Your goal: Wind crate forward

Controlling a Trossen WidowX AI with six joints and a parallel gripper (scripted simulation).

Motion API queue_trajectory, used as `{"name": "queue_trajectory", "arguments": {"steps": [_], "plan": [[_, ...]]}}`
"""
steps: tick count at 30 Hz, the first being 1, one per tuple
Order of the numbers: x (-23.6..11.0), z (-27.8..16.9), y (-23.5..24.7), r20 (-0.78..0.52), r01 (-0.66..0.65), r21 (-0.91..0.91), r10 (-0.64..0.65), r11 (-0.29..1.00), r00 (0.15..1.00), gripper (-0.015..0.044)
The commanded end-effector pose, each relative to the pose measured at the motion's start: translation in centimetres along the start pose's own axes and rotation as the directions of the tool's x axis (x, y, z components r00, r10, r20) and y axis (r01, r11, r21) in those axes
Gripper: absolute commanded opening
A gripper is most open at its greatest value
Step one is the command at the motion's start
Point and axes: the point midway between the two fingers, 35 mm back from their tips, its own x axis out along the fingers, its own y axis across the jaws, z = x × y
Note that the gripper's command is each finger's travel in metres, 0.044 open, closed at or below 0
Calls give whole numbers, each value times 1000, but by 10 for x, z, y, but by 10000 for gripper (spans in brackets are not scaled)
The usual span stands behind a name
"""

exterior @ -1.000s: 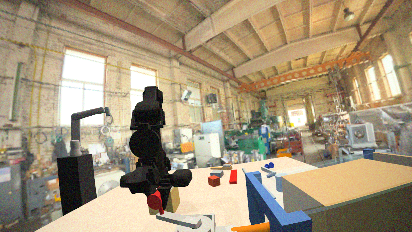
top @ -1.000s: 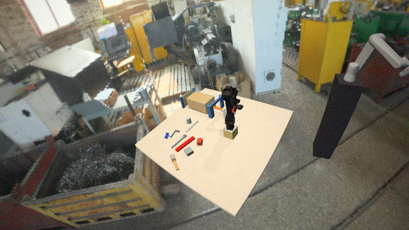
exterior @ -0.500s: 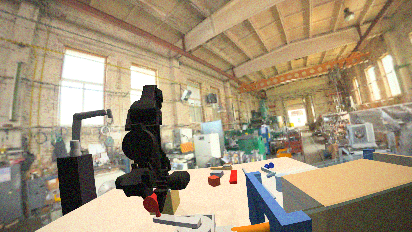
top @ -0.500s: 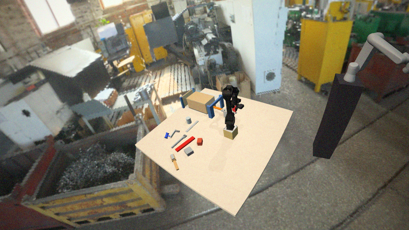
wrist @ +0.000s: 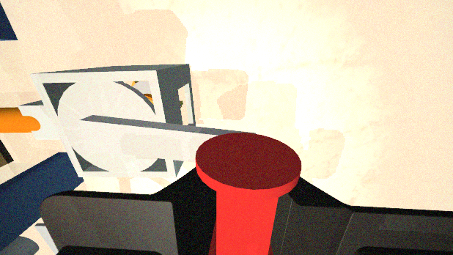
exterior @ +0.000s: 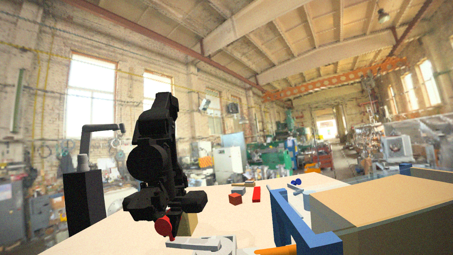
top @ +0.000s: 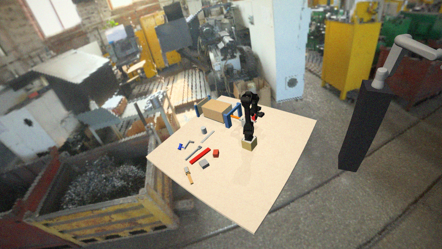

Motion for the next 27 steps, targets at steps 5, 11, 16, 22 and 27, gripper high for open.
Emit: {"name": "queue_trajectory", "arguments": {"steps": [5,11,16,22,27], "plan": [[-3,24,3,48,-6,3,6,1000,999,0],[-3,30,5,48,-6,3,6,1000,999,0],[-4,40,9,49,-6,3,6,1000,999,0],[-4,46,12,50,-7,3,6,1000,999,0],[-5,51,15,50,-7,3,7,1000,999,0]]}}
